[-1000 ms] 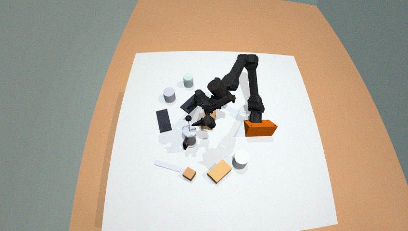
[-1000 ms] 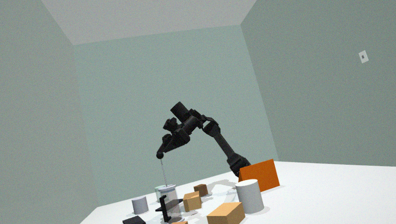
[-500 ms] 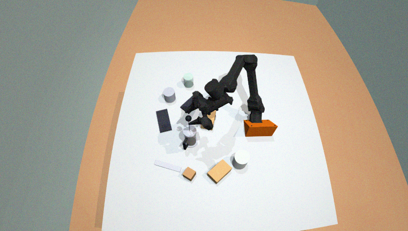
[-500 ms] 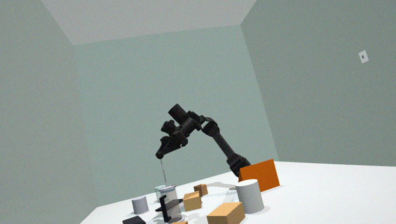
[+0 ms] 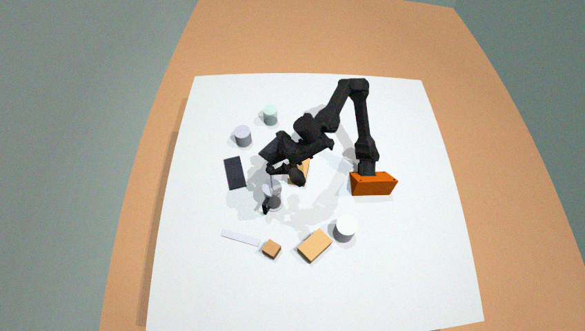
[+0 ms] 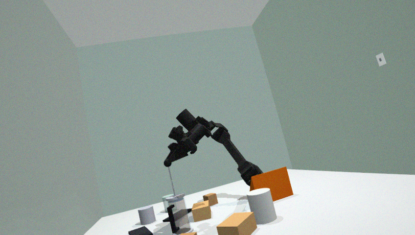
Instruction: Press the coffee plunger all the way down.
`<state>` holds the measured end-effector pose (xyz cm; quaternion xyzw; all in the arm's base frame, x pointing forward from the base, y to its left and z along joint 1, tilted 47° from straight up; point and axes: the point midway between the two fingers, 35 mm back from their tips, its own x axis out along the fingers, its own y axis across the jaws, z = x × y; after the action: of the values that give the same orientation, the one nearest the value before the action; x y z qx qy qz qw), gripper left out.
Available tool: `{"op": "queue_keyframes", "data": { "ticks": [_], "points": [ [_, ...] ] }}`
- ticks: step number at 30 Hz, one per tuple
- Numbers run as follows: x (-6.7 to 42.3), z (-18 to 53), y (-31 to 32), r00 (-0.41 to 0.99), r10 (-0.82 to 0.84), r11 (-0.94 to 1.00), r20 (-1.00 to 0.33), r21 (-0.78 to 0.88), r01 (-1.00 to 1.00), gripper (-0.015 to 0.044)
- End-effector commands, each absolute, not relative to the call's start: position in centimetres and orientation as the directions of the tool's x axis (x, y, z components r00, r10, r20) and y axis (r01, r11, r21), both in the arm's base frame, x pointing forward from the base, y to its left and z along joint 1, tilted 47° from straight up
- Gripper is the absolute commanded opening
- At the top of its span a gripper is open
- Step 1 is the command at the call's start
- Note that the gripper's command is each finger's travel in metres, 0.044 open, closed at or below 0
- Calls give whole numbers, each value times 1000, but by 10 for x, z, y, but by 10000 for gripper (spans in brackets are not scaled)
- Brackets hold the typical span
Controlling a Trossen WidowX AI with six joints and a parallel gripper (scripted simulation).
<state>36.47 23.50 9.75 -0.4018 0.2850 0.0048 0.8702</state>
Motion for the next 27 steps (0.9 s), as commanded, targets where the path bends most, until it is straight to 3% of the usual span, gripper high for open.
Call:
{"op": "queue_keyframes", "data": {
  "ticks": [1, 27],
  "points": [
    [365, 96, 234, 838, -220, 674, -500, -699, -240, 116],
    [370, 64, 207, 836, -220, 674, -502, -698, -241, 116]
  ]
}}
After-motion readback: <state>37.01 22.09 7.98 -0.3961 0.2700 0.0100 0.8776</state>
